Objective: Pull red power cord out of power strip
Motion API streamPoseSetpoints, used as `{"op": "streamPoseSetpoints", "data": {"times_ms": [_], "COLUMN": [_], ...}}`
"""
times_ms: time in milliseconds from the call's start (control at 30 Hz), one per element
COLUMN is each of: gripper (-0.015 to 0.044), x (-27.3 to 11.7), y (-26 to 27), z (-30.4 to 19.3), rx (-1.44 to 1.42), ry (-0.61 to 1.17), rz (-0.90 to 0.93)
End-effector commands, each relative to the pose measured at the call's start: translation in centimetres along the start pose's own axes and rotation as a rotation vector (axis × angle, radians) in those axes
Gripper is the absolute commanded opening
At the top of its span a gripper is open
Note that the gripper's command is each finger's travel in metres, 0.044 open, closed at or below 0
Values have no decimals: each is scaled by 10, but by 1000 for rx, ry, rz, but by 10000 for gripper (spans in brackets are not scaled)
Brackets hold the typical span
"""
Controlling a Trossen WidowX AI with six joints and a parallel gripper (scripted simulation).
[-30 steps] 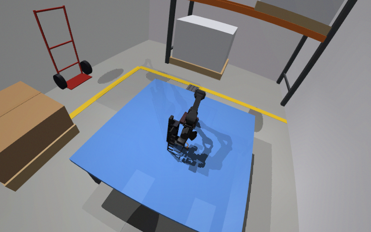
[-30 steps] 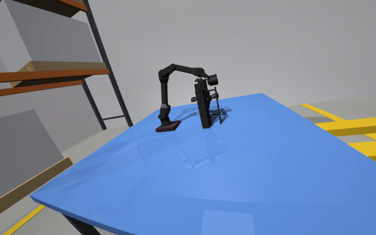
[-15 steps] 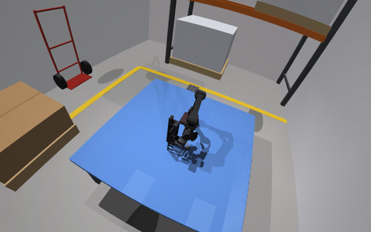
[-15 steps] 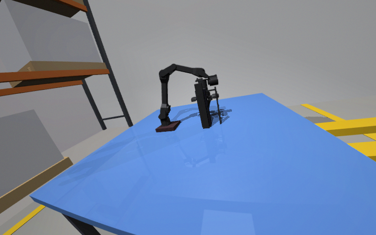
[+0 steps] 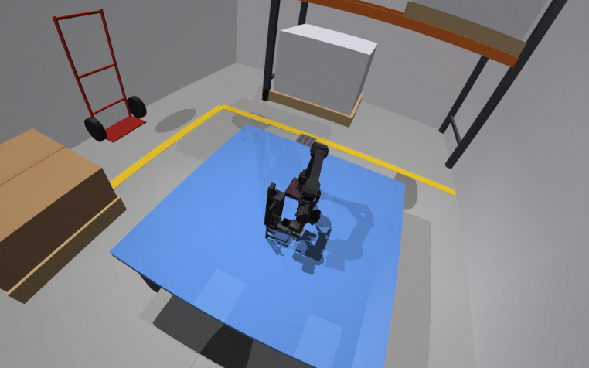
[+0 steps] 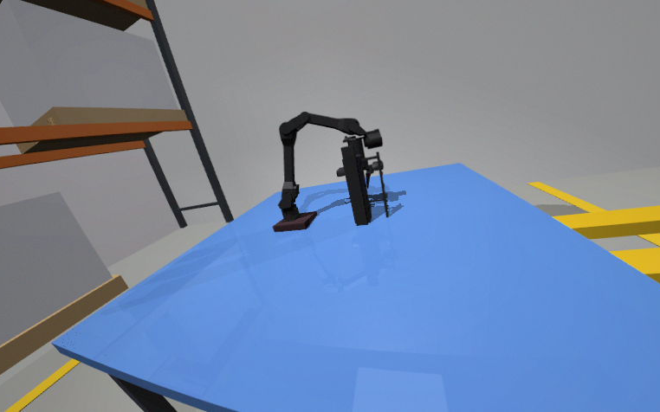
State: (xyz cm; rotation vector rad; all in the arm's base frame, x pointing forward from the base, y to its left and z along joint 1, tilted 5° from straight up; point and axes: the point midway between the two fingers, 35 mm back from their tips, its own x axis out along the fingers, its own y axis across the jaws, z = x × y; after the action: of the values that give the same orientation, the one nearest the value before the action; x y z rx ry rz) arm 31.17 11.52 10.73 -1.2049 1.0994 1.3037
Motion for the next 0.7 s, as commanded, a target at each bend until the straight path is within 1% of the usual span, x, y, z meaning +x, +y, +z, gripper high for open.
{"op": "streamPoseSetpoints", "data": {"times_ms": [0,133,233,367,667], "gripper": [263,368,440,440,440], "x": [0,-1,-5,-12,-13], "y": [0,0,-1,1,1], "z": [0,3,23,58,60], "rx": [-9,-9,-9,-9,-9], "ry": [-3,-4,-5,-8,-8], "rz": [-2,-2,-3,-2,-2]}}
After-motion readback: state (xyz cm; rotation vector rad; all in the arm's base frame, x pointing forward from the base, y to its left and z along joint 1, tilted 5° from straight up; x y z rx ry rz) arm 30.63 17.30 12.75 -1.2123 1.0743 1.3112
